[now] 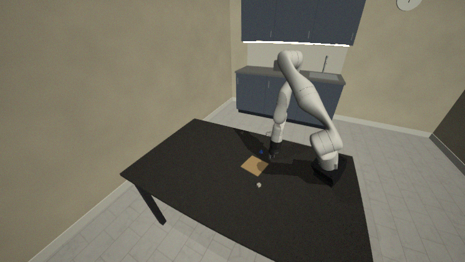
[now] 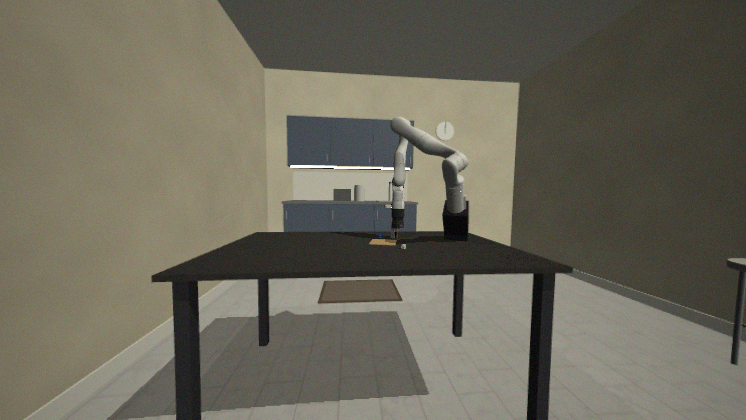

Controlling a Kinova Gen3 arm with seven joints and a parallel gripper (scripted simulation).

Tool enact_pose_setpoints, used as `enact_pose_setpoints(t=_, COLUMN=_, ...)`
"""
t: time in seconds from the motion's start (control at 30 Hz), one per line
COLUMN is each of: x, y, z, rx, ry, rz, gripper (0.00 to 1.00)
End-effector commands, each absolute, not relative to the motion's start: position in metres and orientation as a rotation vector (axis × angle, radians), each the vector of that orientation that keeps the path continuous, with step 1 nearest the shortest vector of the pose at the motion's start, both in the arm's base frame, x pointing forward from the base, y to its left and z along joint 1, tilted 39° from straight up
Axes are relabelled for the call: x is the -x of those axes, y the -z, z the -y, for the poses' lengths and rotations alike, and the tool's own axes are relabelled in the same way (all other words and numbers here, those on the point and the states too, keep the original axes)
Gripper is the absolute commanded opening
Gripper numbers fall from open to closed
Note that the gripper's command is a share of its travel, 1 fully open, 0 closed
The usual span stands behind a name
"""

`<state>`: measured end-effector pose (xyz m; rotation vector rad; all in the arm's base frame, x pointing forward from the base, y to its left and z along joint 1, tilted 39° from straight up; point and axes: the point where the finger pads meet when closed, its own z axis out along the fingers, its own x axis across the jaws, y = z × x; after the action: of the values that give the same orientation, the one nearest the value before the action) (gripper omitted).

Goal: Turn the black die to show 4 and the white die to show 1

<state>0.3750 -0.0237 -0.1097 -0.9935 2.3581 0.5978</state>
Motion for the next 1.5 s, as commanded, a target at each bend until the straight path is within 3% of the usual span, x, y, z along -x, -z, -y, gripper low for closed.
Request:
enact_pose_setpoints(t=0.0, x=-0.375, y=0.109, z=0.024, rx=0.993, ry=-0.596, rz=-2.358, gripper=0.4)
enact_pose_setpoints(t=0.6, x=-0.374, y=0.105, z=0.028, rx=0.993, ry=-0.596, rz=-2.358, gripper=0.4)
enact_pose_setpoints(t=1.47, x=-0.348, y=0.034, z=0.08, rx=0.993, ry=-0.596, rz=-2.358, gripper=0.4)
